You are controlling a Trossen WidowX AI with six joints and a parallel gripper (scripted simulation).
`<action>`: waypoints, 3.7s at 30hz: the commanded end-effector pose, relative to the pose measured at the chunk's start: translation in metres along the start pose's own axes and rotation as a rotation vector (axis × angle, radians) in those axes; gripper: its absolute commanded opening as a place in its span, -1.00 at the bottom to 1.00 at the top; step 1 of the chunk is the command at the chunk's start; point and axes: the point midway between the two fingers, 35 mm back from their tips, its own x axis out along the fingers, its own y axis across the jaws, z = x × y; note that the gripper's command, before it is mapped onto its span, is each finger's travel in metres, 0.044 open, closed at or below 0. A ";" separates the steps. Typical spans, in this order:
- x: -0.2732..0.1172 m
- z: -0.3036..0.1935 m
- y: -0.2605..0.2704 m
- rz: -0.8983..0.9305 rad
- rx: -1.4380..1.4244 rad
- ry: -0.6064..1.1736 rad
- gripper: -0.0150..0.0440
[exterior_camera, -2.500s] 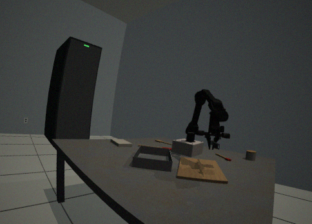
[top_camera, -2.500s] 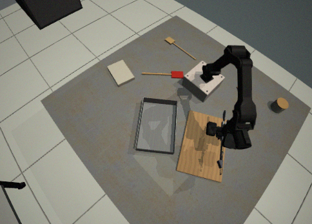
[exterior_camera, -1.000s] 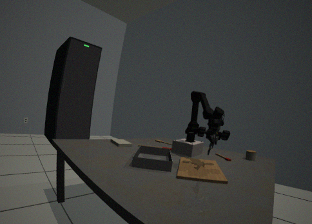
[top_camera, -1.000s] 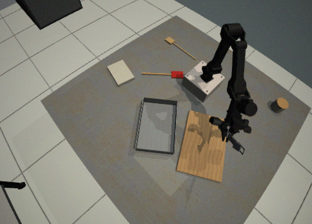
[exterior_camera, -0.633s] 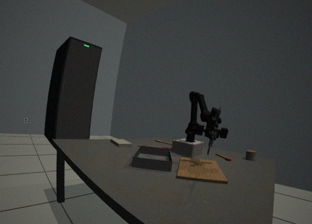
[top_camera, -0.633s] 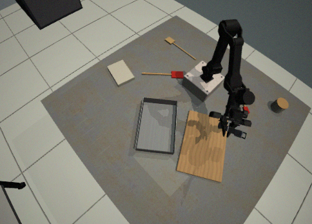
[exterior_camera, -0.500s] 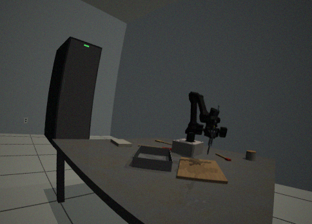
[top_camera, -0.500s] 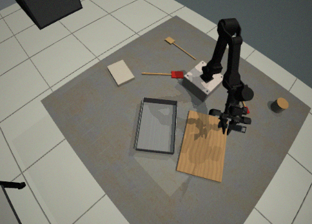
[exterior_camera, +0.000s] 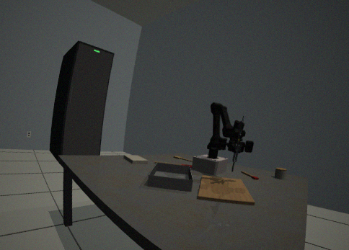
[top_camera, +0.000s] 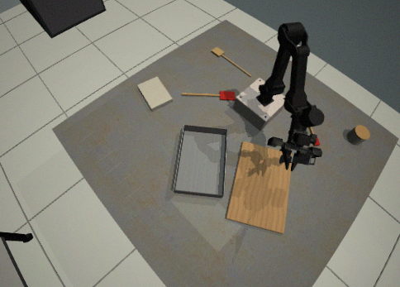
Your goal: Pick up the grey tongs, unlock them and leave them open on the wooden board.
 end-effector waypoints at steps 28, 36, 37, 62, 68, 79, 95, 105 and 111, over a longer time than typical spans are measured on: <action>0.008 0.001 0.001 -0.004 -0.014 0.037 -1.00; 0.025 -0.003 0.007 0.003 -0.044 0.153 -1.00; 0.027 -0.004 0.008 0.003 -0.048 0.167 -1.00; 0.059 -0.020 0.013 0.016 -0.087 0.548 -1.00; 0.062 -0.023 0.011 0.015 -0.085 0.641 -1.00; 0.062 -0.027 0.008 0.014 -0.071 0.817 -1.00; 0.053 -0.029 0.001 0.004 -0.026 1.076 -1.00; 0.045 -0.027 -0.002 -0.004 0.005 1.198 -1.00; 0.045 -0.027 -0.002 -0.004 0.005 1.198 -1.00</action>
